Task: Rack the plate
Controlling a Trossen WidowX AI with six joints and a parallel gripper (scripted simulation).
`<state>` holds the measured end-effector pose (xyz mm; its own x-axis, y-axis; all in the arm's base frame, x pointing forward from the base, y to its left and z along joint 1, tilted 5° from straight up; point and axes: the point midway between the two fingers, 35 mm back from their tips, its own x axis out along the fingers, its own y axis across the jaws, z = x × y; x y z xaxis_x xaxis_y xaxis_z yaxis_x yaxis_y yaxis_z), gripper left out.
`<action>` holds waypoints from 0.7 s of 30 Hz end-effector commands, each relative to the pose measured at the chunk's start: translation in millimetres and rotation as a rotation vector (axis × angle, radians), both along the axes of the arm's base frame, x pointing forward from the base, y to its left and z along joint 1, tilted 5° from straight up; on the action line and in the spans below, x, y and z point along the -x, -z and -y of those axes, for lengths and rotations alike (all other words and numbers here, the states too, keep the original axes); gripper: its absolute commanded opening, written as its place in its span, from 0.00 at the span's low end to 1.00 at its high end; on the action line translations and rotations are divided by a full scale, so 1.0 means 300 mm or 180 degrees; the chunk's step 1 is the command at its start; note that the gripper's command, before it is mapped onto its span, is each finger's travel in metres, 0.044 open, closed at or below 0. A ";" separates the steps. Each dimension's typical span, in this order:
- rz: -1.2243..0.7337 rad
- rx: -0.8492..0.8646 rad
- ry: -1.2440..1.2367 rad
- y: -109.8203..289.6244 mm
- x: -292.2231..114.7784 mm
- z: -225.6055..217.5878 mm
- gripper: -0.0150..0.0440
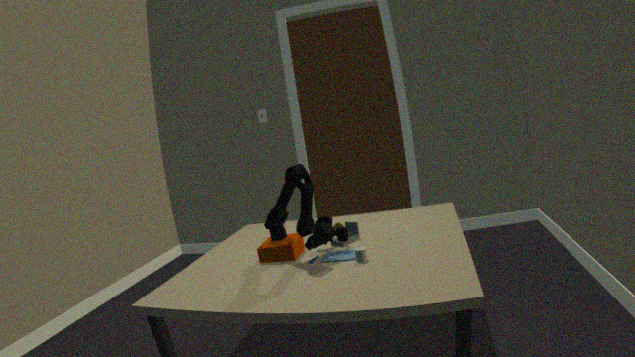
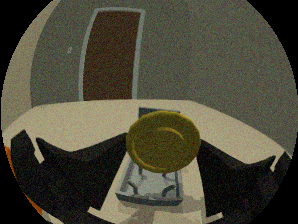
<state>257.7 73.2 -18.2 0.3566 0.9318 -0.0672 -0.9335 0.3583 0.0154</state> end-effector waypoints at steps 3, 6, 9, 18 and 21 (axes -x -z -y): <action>-0.0068 -0.0014 0.0009 0.028 0.016 -0.012 0.25; -0.0054 -0.0011 0.0008 0.041 0.016 -0.012 0.25; -0.0011 -0.0001 0.0003 0.085 0.019 -0.011 0.25; -0.0059 -0.0016 0.0004 0.074 0.026 -0.013 0.25; -0.0059 -0.0016 0.0004 0.074 0.026 -0.013 0.25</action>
<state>249.8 77.1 -41.4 0.3566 0.9317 -0.0691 -0.9326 0.3593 0.0329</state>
